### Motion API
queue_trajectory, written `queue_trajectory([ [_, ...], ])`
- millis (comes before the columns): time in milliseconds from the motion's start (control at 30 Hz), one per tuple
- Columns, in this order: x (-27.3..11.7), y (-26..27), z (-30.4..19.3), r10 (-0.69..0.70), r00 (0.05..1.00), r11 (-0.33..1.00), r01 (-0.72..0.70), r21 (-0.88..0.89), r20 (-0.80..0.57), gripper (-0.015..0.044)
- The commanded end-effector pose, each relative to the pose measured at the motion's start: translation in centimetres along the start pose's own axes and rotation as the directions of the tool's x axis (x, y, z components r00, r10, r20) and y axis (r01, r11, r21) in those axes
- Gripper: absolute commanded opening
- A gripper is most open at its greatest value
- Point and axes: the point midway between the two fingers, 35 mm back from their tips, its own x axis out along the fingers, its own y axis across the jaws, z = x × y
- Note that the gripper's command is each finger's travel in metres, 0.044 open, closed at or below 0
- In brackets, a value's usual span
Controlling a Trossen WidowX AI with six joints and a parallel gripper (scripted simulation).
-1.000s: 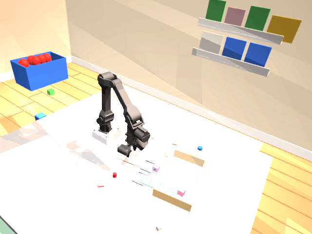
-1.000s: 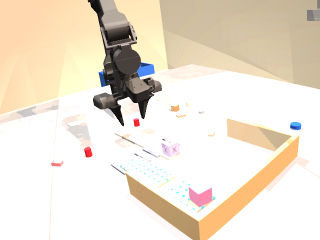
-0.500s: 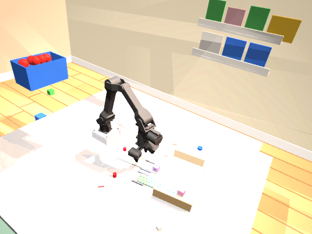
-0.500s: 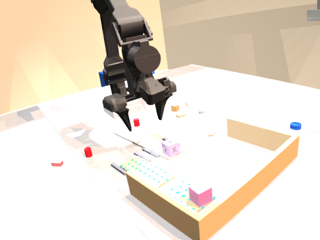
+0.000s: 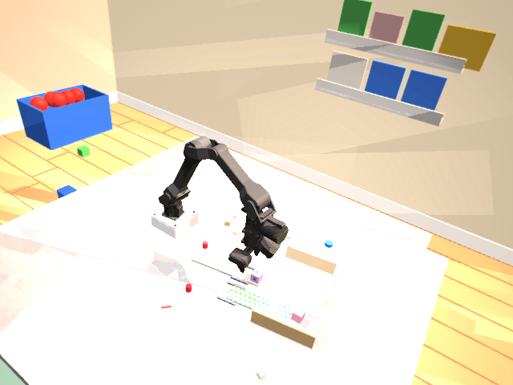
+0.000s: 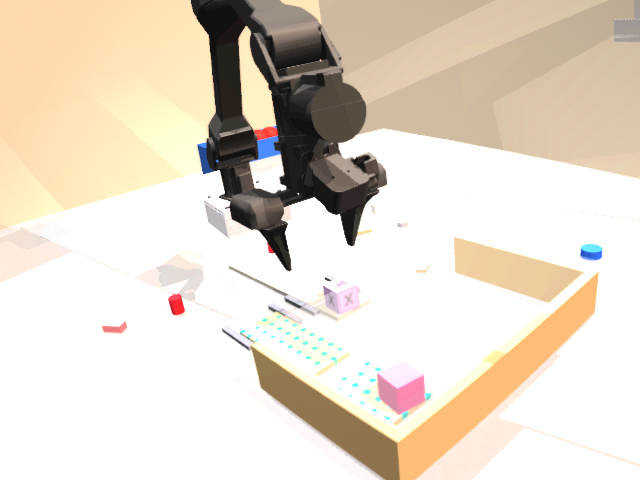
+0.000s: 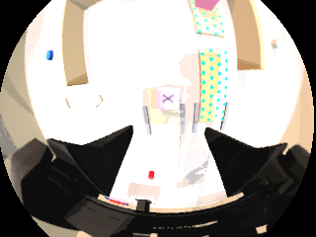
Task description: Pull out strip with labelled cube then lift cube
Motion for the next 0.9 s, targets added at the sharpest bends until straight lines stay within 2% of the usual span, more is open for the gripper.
queue_trajectory([
  [0, -0.2, 0.1, 1.5, 0.001, 1.000, 1.000, -0.001, 0.006, 0.002, 0.0440],
  [167, -0.5, 0.3, 3.1, 0.001, 1.000, 1.000, -0.001, 0.006, 0.003, 0.0440],
  [400, 0.4, 0.3, 3.2, 0.001, 1.000, 1.000, -0.001, 0.006, 0.003, 0.0256],
  [867, 2.7, 0.2, 3.3, 0.001, 1.000, 1.000, -0.001, 0.006, 0.003, 0.0250],
])
